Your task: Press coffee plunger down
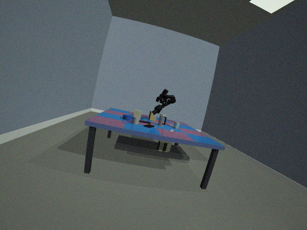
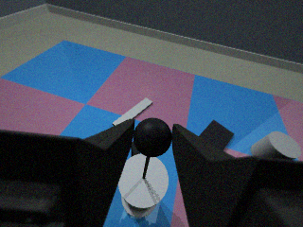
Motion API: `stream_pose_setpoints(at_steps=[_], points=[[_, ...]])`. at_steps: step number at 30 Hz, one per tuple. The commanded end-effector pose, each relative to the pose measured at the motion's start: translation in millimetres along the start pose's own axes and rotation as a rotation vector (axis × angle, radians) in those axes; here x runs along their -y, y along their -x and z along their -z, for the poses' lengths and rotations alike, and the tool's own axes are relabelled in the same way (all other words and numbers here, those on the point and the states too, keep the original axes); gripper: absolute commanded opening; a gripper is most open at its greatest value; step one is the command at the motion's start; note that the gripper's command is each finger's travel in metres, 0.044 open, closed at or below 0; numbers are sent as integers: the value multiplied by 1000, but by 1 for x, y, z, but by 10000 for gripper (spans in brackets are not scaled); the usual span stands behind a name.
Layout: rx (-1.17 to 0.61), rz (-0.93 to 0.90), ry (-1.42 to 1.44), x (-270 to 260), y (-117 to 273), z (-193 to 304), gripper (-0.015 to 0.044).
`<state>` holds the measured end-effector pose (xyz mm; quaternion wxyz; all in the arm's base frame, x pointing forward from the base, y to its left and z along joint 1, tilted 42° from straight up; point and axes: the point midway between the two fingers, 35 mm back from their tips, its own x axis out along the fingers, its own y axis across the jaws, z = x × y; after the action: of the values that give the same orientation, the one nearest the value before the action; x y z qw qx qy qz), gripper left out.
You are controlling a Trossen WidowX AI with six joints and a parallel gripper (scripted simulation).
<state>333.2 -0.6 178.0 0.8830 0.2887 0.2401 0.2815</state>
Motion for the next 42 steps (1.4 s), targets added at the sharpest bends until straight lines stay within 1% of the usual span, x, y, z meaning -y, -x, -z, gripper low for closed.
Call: stream_pose_setpoints(at_steps=[1, 42], points=[[-15, 2, -10, 2, -7, 11, 117], [-14, 2, -10, 3, -48, 65, 117]])
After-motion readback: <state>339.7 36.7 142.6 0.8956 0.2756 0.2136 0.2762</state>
